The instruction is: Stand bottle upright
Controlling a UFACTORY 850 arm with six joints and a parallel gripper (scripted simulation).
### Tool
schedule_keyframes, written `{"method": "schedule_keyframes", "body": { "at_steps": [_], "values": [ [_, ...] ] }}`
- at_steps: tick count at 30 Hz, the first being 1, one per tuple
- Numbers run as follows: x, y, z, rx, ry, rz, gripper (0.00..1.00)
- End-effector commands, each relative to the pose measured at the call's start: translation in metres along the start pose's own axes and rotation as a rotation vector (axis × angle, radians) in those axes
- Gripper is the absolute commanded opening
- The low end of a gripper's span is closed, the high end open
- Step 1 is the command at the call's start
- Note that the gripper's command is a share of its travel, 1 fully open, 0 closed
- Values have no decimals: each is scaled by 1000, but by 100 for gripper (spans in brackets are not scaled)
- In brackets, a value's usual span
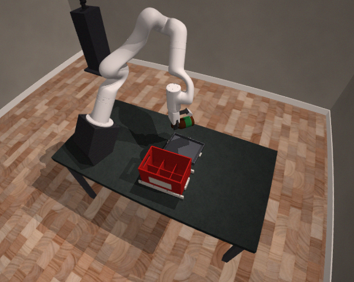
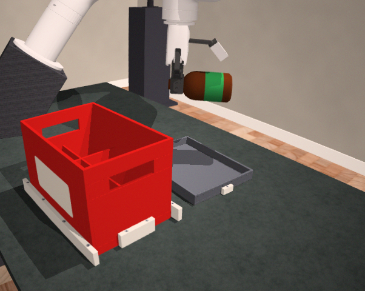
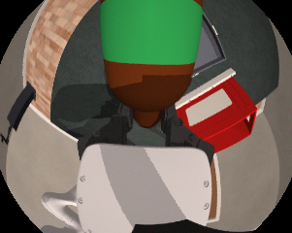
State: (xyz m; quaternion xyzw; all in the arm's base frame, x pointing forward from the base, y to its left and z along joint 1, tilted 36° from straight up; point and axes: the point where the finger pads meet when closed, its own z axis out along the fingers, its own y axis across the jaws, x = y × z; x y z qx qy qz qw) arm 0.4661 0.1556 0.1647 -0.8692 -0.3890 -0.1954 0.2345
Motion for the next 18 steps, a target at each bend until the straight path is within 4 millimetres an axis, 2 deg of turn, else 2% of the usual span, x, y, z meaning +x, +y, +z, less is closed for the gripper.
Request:
{"method": "schedule_keyframes", "body": {
  "at_steps": [1,10,18],
  "values": [
    [1,0,0,-1,1,0,0],
    [1,0,0,-1,1,-16,0],
    [1,0,0,-1,1,-115,0]
  ]
}}
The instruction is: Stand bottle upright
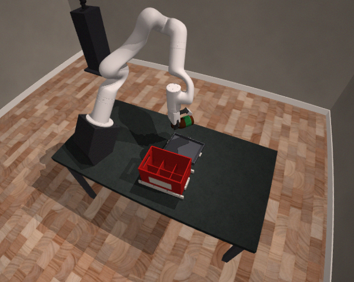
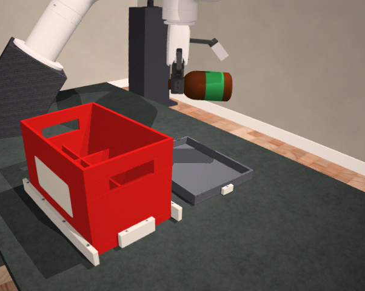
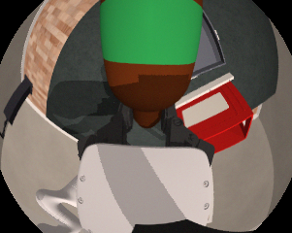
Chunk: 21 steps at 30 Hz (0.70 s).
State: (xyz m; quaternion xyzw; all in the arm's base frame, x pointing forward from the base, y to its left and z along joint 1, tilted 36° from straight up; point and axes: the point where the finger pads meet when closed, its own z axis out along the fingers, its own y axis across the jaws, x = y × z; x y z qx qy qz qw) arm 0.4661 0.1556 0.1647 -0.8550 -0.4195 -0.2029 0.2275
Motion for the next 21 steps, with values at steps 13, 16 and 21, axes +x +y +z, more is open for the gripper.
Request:
{"method": "schedule_keyframes", "body": {
  "at_steps": [13,16,21],
  "values": [
    [1,0,0,-2,2,-183,0],
    [1,0,0,-2,2,-191,0],
    [1,0,0,-2,2,-192,0]
  ]
}}
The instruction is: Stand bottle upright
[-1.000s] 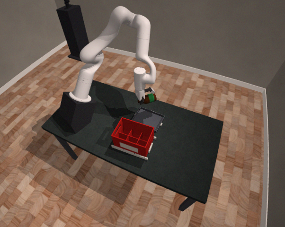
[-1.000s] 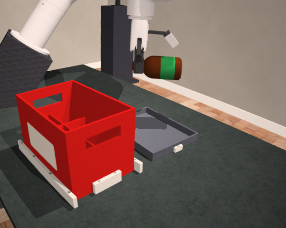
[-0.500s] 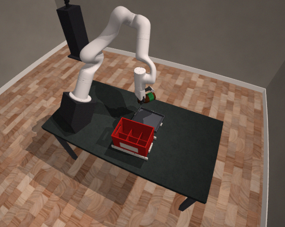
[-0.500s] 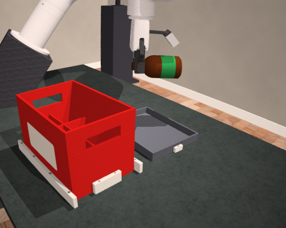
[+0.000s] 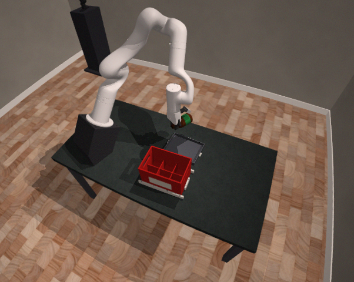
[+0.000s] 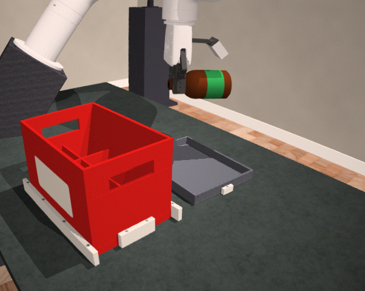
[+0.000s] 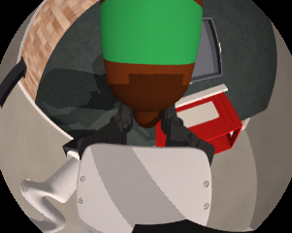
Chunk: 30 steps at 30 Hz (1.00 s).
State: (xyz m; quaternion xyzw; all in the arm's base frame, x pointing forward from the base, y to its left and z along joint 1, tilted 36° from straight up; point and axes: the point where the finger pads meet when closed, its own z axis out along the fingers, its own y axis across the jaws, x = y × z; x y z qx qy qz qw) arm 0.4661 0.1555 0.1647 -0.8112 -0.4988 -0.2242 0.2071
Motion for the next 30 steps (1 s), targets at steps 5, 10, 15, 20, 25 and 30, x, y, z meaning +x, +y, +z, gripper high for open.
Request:
{"method": "schedule_keyframes", "body": {
  "at_steps": [5,10,15,20,25,30],
  "values": [
    [0,1,0,-1,1,-1,0],
    [0,1,0,-1,1,-2,0],
    [0,1,0,-1,1,-24,0],
    [0,1,0,-1,1,-56,0],
    [0,1,0,-1,1,-132,0],
    [0,1,0,-1,1,-208,0]
  ]
}}
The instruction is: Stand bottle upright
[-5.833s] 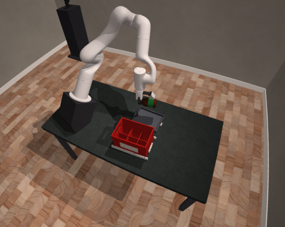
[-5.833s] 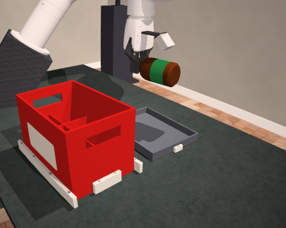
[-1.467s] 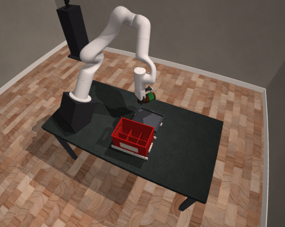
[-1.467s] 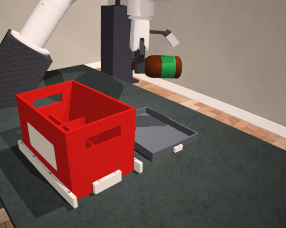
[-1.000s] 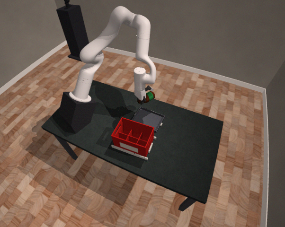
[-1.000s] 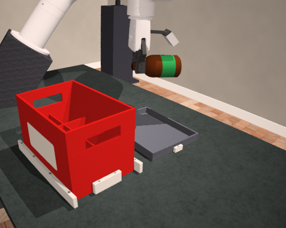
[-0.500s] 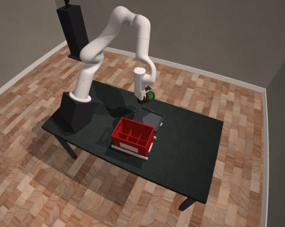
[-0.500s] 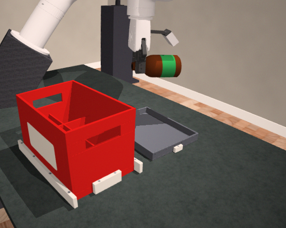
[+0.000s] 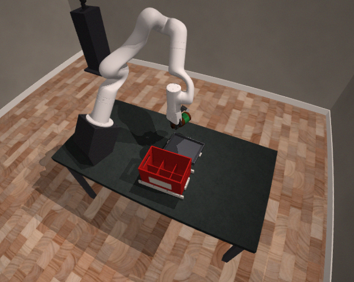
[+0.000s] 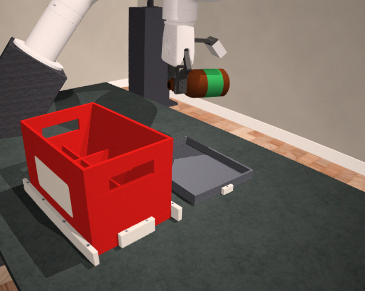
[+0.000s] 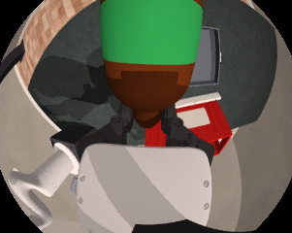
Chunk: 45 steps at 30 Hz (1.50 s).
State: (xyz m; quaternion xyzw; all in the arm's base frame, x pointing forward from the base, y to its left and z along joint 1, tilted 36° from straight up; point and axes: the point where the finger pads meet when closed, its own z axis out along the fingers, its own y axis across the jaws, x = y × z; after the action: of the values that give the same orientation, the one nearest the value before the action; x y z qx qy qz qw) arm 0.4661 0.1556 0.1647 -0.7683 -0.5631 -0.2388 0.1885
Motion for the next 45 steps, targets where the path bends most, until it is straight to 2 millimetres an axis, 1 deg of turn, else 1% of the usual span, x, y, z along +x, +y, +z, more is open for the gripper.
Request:
{"method": "schedule_keyframes", "body": {
  "at_steps": [1,9,28,37,39,45],
  "values": [
    [0,1,0,-4,3,-59,0],
    [0,1,0,-4,3,-99,0],
    [0,1,0,-4,3,-111,0],
    [0,1,0,-4,2,-216,0],
    [0,1,0,-4,2,-216,0],
    [0,1,0,-4,2,-309,0]
  ]
}}
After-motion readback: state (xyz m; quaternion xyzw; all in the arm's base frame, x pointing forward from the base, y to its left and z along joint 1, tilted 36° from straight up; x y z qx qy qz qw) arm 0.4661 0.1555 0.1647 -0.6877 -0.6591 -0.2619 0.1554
